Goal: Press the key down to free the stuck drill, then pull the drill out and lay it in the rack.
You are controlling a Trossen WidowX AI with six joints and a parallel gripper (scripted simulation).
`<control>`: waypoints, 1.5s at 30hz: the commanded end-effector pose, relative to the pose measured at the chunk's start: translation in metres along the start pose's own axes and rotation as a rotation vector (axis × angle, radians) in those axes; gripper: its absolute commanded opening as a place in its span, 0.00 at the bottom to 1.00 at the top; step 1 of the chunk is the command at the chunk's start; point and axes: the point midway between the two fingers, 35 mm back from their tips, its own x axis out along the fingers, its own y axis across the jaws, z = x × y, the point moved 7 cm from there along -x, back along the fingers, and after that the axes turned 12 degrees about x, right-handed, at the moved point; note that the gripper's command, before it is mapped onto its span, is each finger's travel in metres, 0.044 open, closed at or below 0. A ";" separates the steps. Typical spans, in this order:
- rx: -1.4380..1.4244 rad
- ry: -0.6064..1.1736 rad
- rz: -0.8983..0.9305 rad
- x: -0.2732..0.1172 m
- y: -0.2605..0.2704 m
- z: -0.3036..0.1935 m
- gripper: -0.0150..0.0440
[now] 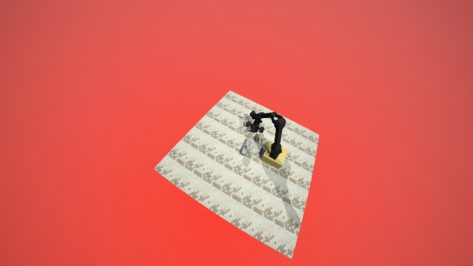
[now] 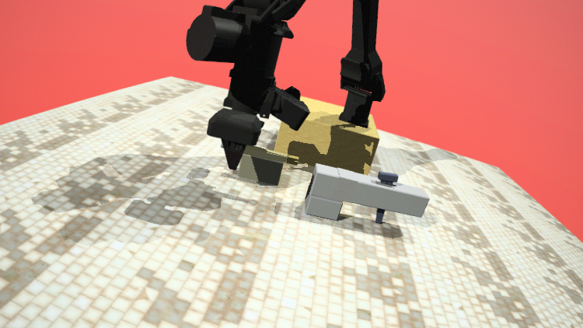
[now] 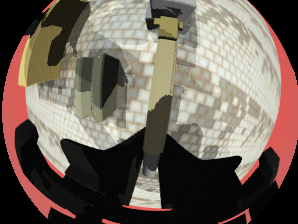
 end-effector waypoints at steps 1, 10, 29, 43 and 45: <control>-0.003 -0.003 -0.003 -0.003 0.000 0.000 0.25; -0.003 -0.003 -0.003 -0.008 0.000 0.000 0.25; -0.003 -0.003 -0.003 -0.018 0.000 0.001 0.25; -0.003 -0.003 -0.002 -0.022 0.008 -0.003 0.25; -0.003 -0.003 -0.002 -0.022 0.011 -0.004 0.25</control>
